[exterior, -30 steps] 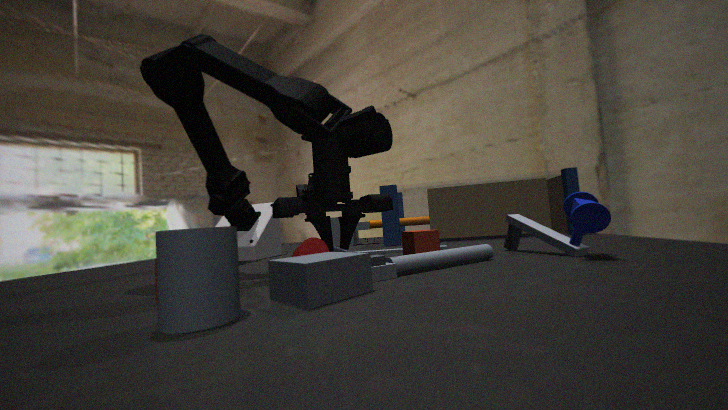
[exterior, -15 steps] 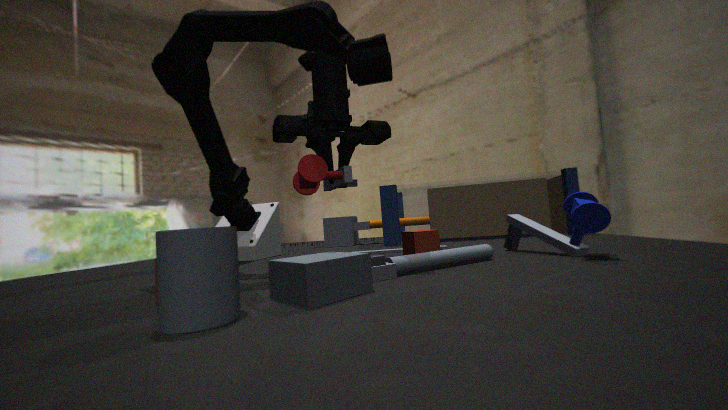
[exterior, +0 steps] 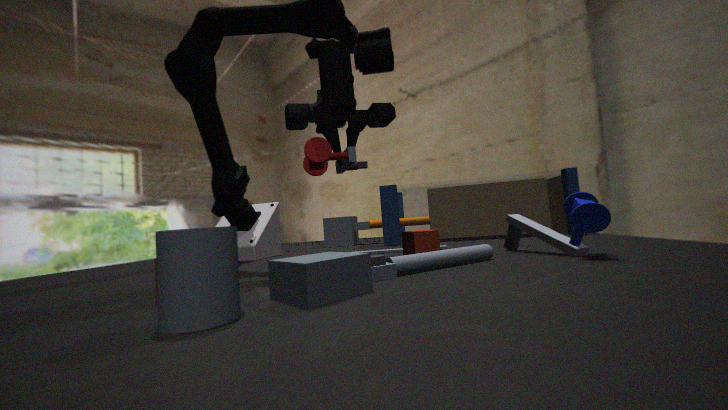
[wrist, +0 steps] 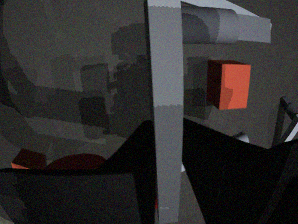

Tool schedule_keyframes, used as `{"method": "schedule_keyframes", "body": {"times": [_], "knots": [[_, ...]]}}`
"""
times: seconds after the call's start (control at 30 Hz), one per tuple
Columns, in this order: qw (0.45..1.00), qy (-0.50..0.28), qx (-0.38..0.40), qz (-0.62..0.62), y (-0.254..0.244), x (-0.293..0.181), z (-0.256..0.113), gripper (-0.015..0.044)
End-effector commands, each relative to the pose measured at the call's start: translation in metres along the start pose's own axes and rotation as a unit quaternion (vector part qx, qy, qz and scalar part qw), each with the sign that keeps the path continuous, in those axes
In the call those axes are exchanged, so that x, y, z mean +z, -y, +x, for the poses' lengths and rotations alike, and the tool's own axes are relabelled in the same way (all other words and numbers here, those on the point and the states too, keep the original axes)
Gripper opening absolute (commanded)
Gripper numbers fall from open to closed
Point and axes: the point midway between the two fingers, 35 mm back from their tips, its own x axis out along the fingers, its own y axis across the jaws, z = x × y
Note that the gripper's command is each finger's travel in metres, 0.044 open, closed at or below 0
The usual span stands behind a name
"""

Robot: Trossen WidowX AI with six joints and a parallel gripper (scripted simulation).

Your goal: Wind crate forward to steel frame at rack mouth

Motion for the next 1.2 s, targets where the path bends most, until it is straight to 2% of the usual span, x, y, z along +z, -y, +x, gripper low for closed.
{"method": "schedule_keyframes", "body": {"times": [0.0,0.6,1.17], "knots": [[0.999,0.008,-0.007,0.030,0.015,0.020,-0.002,0.0000],[0.978,0.043,-0.029,0.200,0.069,0.128,-0.018,0.0000],[0.930,0.058,-0.010,0.363,0.081,0.230,-0.023,0.0000]]}}
